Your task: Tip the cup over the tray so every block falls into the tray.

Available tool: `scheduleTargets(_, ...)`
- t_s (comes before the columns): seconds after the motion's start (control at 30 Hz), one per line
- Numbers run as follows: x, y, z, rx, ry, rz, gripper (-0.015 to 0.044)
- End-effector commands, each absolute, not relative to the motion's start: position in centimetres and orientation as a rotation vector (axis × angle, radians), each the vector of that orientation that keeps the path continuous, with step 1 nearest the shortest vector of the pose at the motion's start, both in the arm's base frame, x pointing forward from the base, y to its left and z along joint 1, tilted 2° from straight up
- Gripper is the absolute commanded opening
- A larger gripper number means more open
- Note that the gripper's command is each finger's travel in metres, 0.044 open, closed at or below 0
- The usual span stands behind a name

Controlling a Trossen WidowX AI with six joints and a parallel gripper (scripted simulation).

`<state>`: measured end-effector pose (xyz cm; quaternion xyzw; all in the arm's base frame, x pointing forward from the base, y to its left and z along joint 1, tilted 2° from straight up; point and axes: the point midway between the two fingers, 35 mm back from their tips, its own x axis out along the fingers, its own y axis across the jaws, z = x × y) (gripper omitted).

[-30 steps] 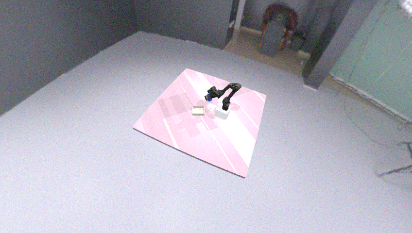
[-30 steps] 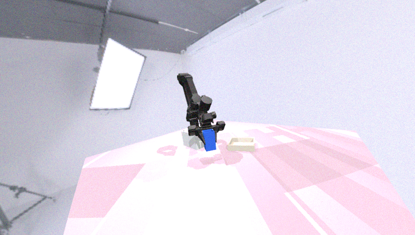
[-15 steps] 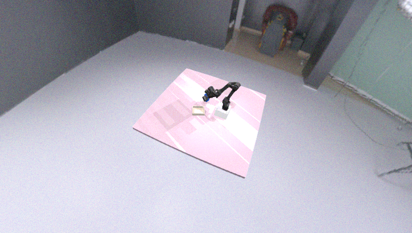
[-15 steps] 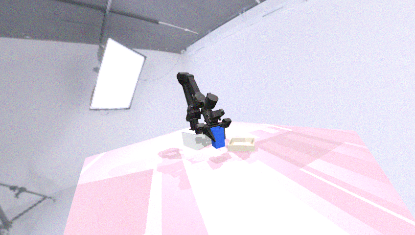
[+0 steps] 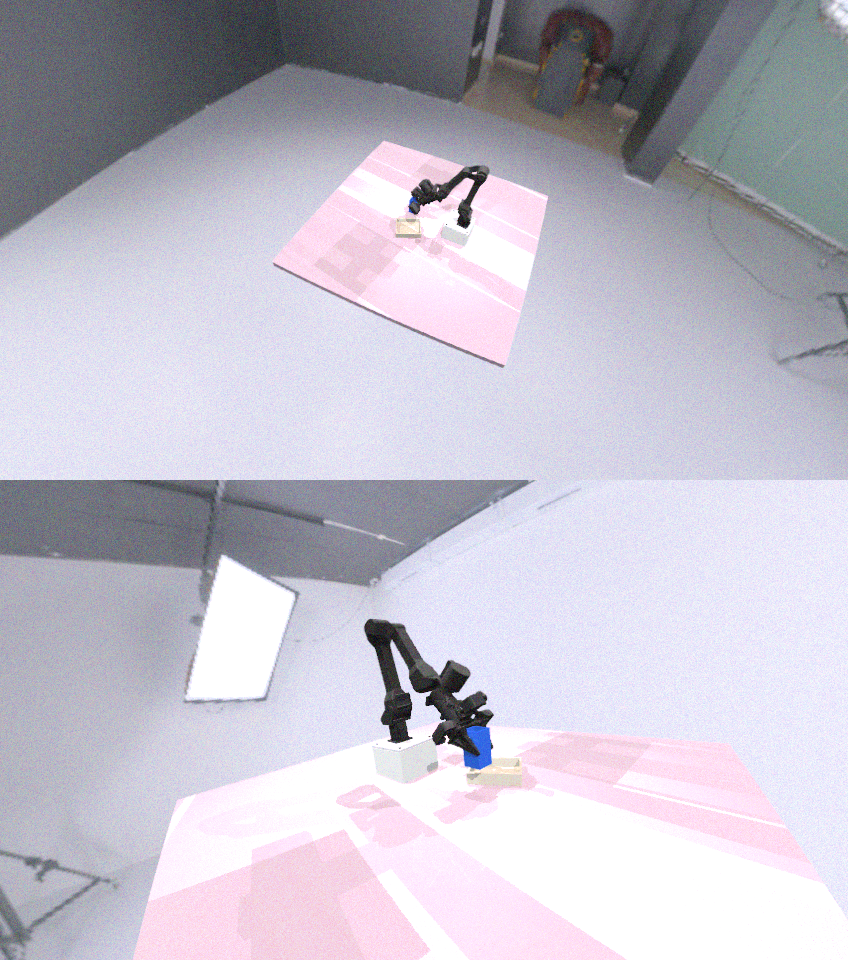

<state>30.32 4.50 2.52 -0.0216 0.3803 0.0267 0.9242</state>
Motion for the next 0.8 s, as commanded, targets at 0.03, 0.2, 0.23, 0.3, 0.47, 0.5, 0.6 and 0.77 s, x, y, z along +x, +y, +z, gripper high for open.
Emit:
scheduleTargets(0.03,31.0,7.7,2.7,-0.09,0.778,0.171,0.0)
scheduleTargets(0.2,31.2,10.7,2.8,-0.13,0.774,0.275,0.0)
scheduleTargets(0.23,31.2,11.3,2.9,-0.138,0.773,0.296,0.0)
scheduleTargets(0.3,31.2,12.6,2.9,-0.154,0.771,0.337,0.0)
scheduleTargets(0.47,31.0,15.2,3.0,-0.188,0.765,0.427,0.0)
scheduleTargets(0.5,31.0,15.3,3.0,-0.189,0.765,0.43,0.0)
scheduleTargets(0.6,31.0,15.3,3.0,-0.189,0.765,0.43,0.0)
scheduleTargets(0.77,31.0,15.3,2.9,-0.118,0.78,0.4,0.0)
